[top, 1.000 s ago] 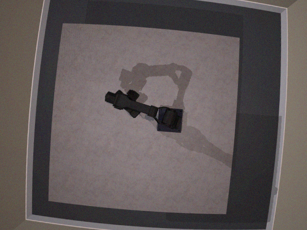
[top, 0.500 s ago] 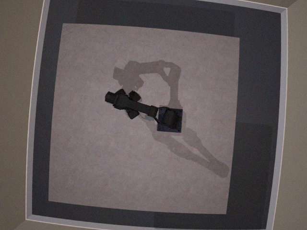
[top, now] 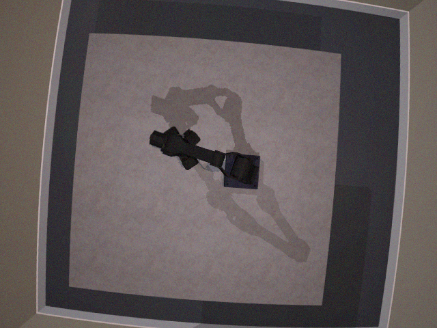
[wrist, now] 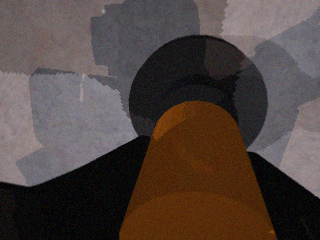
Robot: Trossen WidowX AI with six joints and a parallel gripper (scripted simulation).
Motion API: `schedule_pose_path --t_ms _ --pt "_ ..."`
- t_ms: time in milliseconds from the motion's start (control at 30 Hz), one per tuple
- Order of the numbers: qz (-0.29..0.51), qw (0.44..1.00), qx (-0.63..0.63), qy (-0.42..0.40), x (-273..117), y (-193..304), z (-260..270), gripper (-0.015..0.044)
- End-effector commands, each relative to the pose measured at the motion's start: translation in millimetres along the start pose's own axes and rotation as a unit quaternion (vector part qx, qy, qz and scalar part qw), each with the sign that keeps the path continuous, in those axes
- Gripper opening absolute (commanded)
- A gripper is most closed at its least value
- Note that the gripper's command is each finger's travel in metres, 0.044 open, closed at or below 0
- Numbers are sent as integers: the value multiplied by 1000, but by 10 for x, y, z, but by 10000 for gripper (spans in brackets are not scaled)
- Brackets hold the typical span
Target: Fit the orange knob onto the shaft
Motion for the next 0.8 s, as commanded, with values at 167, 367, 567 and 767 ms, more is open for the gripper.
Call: schedule_pose_path --t_ms 167,367,567,767 --pt "0 1000 2 -1 9 5 7 0" --pt "0 1000 2 -1 -41 6 9 0" --pt "1 998 63 -1 -46 7 10 0" --pt "1 994 106 -1 -26 1 6 0"
Point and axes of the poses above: the point midway between the two fingers, 35 mm back from their tips, its own x axis out along the fingers, its own z axis across the jaws, y = z × x, the point moved 4 cm from there along -x, back along the fingers, and after that the axes turned 13 degrees about x, right-handed, at the moved point
